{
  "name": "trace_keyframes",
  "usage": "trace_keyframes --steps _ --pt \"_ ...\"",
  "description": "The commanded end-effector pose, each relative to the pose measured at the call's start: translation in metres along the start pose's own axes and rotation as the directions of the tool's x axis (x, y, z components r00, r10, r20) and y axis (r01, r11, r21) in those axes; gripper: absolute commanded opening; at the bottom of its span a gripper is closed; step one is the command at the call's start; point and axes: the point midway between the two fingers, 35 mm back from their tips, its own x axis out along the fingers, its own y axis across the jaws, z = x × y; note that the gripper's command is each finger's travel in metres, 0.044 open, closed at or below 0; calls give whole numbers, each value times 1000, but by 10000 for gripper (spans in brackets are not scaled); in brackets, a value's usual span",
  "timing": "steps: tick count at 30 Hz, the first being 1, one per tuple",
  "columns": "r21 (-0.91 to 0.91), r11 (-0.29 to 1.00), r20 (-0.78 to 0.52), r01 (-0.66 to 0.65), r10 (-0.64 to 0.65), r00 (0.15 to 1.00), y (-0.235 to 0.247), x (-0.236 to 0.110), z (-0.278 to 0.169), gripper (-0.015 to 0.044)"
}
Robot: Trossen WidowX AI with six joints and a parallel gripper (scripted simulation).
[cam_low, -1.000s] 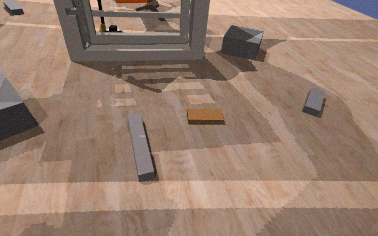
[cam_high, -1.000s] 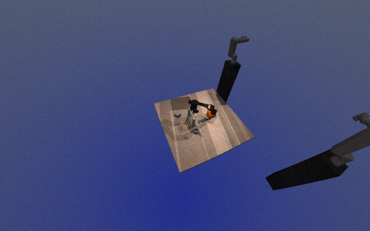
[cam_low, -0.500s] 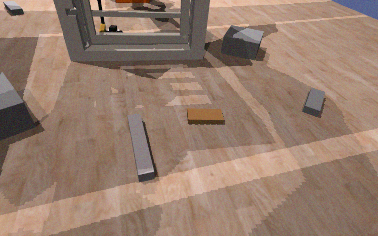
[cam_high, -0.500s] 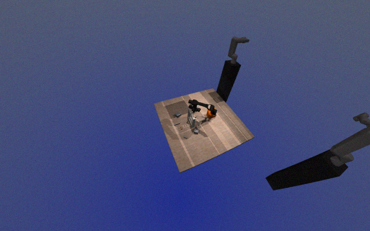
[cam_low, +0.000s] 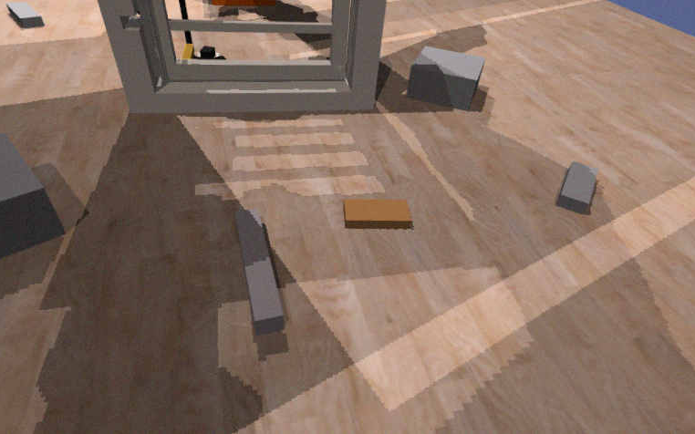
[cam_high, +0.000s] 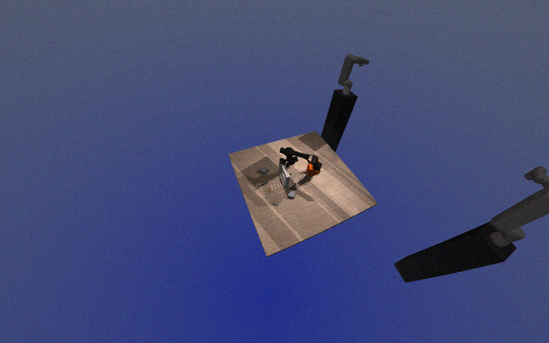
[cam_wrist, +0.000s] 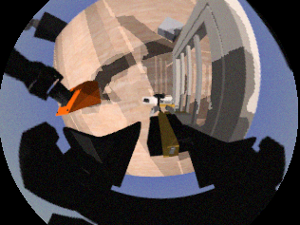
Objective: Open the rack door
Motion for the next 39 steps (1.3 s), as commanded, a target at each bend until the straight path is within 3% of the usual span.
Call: trace_keyframes --steps 1,17,39 --pt "-215 977 2 -2 3 1000 -2 3 3 293" --pt "-247 969 2 -2 3 1000 -2 3 3 293" --pt "-247 969 2 -2 3 1000 -2 3 3 147"
